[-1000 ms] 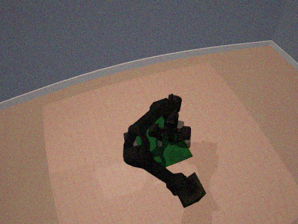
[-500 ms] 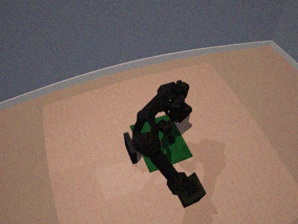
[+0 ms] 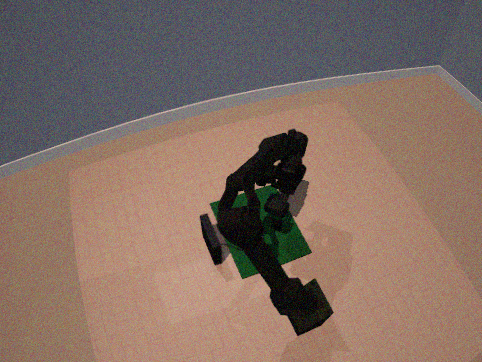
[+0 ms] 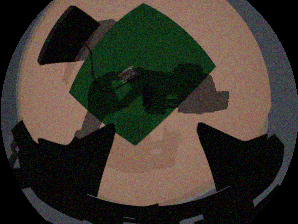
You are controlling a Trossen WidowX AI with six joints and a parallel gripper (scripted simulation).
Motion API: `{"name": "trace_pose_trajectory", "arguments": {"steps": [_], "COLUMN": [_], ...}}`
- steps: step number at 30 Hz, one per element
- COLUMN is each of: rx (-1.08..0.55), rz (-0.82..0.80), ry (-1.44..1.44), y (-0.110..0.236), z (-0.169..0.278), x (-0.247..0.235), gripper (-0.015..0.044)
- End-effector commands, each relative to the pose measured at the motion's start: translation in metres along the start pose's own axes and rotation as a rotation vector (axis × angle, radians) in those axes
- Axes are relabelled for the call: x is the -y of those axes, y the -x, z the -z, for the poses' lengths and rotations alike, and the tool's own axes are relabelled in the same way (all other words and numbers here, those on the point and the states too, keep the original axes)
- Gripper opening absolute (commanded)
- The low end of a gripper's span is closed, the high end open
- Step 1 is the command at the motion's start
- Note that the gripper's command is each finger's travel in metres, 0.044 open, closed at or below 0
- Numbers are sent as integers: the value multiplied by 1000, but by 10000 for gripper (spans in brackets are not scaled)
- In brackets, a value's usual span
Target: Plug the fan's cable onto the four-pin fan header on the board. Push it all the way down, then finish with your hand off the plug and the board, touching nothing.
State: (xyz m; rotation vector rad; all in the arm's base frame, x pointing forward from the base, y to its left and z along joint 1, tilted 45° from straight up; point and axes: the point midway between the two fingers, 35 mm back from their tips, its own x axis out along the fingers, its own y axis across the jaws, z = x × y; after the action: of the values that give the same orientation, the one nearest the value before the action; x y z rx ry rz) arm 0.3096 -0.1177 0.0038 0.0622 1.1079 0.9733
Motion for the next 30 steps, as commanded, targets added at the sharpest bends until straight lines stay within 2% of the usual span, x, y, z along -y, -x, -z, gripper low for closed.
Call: {"name": "trace_pose_trajectory", "arguments": {"steps": [1, 4, 30], "rx": [-4, -2, -1], "rz": [-23, -26, -26], "ry": [-2, -1, -1], "y": [-47, -69, -104], "z": [0, 1, 1], "x": [-6, -10, -10], "gripper": [440, 440, 440]}}
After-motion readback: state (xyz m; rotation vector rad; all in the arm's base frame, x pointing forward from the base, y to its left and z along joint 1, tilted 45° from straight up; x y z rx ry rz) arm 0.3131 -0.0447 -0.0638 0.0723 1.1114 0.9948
